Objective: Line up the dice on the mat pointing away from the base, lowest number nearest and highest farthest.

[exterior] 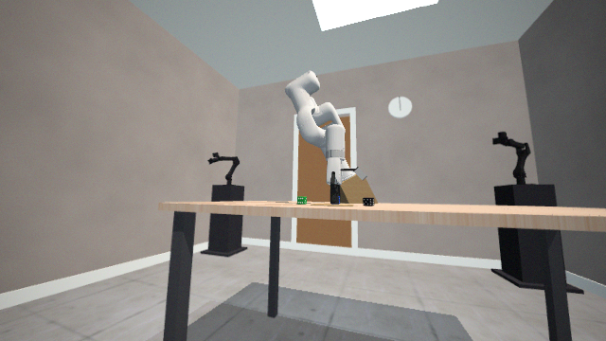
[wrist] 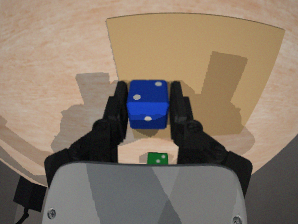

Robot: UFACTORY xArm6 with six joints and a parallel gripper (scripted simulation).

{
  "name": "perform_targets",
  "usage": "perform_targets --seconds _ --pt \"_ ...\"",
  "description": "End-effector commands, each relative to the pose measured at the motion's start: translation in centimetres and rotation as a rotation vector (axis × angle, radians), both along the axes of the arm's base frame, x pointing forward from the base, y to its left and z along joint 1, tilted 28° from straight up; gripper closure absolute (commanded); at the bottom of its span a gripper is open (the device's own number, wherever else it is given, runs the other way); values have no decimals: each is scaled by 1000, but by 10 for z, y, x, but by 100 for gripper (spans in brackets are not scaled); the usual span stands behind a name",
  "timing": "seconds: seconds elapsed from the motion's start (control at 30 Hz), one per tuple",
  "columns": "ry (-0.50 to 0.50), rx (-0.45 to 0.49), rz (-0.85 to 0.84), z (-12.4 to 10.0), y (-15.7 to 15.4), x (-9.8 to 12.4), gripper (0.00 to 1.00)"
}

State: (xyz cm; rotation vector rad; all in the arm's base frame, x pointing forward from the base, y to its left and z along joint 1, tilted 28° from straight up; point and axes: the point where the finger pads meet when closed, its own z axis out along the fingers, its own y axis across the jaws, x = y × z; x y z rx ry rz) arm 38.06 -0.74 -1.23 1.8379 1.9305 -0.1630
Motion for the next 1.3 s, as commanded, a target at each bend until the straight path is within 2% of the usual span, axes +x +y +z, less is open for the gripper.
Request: perform_targets --seconds 0.0,0.1,0.13,0.67,0.83,1.13,1.27 --pt "-2 1 1 1 0 1 57" --pt "-2 1 1 1 0 1 57" --pt "-2 1 1 1 0 1 53" --pt "-2 1 1 5 2 0 53" --pt "-2 1 1 21 9 -5 53" --pt "-2 1 1 62 28 -17 53" --pt "-2 1 1 69 31 -19 53"
